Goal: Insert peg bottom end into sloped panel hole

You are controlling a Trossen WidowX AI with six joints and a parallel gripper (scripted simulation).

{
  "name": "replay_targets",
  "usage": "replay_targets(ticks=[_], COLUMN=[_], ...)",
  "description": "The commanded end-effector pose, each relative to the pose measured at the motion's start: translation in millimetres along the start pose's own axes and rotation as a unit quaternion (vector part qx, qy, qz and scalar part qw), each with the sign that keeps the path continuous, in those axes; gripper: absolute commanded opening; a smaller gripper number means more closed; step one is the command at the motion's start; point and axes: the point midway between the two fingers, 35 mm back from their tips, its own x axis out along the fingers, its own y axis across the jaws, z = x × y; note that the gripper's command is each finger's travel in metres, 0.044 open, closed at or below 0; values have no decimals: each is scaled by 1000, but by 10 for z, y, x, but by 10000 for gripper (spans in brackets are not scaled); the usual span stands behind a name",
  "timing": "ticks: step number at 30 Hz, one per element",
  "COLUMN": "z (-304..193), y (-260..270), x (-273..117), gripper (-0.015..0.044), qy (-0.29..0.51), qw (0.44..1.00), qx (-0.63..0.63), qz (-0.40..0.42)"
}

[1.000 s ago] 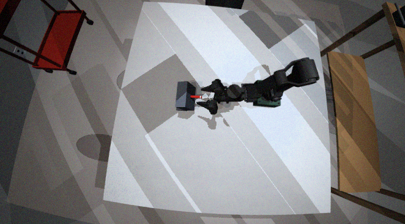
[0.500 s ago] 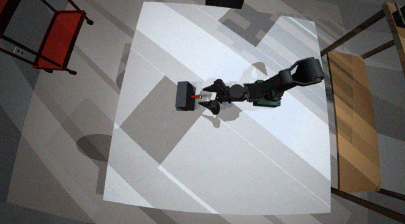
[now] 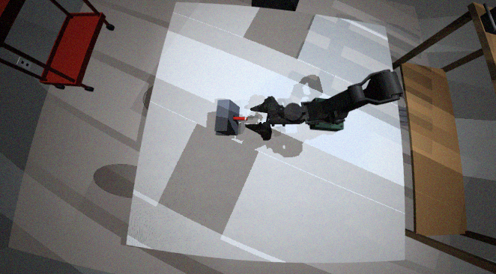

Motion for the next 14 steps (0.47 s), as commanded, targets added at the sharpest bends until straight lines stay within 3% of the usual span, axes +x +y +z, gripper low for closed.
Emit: replay_targets(ticks=[1, 14], z=[-23, -8], y=[-23, -8], x=[-34, -112], gripper=[440, 440], qy=[3, 3], qw=[1000, 1000], qx=[2, 1], qz=[-4, -4])
